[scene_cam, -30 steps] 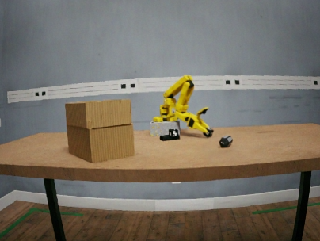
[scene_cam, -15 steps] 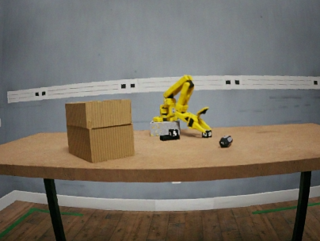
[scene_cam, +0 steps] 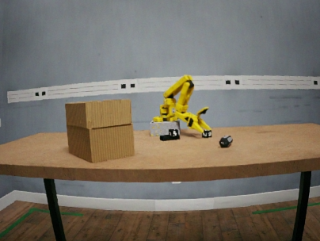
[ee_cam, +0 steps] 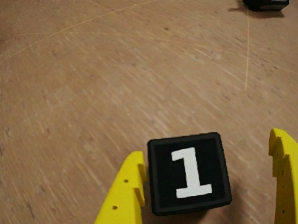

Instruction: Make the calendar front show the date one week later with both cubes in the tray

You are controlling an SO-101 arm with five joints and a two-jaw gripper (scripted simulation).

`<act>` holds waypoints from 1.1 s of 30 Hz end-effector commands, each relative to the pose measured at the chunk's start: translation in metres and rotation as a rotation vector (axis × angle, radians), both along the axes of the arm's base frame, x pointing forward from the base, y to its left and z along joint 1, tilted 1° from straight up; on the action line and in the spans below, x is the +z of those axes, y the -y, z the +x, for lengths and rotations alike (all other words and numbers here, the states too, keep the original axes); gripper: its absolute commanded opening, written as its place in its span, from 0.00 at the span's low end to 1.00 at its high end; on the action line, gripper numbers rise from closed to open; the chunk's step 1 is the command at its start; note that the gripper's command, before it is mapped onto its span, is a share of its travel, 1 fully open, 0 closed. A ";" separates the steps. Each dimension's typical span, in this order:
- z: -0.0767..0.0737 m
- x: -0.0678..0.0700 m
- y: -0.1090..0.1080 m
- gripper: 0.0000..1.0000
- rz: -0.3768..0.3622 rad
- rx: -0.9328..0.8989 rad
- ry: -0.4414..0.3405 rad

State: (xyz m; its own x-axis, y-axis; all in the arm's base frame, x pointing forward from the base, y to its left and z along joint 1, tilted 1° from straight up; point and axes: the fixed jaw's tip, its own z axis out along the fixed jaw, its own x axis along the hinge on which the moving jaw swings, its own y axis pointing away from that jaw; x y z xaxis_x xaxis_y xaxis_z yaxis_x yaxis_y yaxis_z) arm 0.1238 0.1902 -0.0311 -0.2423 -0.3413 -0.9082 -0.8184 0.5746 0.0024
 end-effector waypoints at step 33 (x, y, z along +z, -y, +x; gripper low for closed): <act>-0.021 0.025 0.033 0.36 0.111 -0.196 -0.356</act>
State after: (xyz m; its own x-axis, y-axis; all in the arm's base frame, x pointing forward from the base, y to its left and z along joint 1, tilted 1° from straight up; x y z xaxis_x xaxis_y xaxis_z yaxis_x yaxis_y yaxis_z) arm 0.1133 0.1749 -0.0222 -0.4353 -0.2687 -0.8592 -0.7463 0.6414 0.1776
